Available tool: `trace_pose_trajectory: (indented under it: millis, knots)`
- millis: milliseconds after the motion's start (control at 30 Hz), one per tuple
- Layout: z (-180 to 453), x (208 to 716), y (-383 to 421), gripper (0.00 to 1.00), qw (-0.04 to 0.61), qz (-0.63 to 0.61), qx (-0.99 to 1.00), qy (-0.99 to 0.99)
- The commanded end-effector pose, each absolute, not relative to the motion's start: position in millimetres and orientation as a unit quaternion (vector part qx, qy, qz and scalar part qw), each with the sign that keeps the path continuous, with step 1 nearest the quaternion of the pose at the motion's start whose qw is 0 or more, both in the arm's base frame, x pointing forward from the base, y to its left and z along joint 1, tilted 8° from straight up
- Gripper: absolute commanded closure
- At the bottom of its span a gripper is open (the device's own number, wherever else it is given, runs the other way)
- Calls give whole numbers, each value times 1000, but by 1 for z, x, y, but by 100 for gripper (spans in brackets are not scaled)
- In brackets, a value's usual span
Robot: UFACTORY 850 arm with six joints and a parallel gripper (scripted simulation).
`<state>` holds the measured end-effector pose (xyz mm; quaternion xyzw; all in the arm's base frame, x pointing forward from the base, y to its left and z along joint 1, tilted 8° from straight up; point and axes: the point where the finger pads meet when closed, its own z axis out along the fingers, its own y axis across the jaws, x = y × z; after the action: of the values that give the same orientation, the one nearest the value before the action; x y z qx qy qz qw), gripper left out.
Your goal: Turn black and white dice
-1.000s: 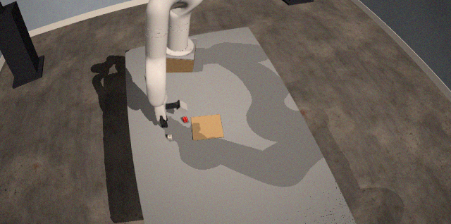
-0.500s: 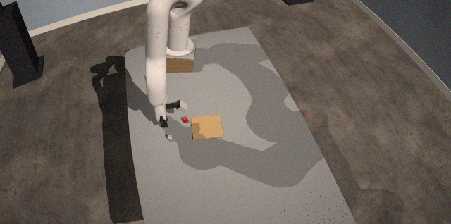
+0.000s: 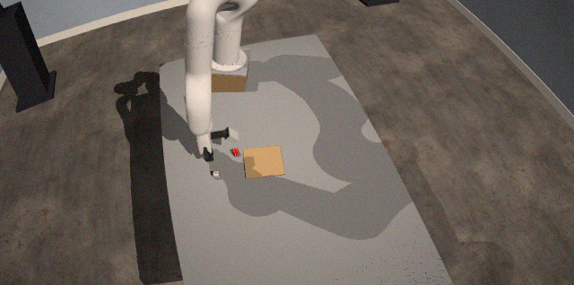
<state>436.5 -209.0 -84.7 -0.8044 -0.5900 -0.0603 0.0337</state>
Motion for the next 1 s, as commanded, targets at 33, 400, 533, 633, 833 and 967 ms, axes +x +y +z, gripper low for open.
trace_pose_trajectory:
  millis: [33, 400, 533, 633, 833, 967]
  knots:
    - [-84, 437, -209, 85, 33, -61, -804, -590]
    - [-84, 437, -209, 85, 33, -61, -804, -590]
    - [-84, 437, -209, 85, 33, -61, -804, -590]
    - [-84, 437, -209, 85, 33, -61, -804, -590]
    - [-83, 437, -210, 85, 33, -61, -804, -590]
    - [-77, 437, -210, 85, 33, -61, -804, -590]
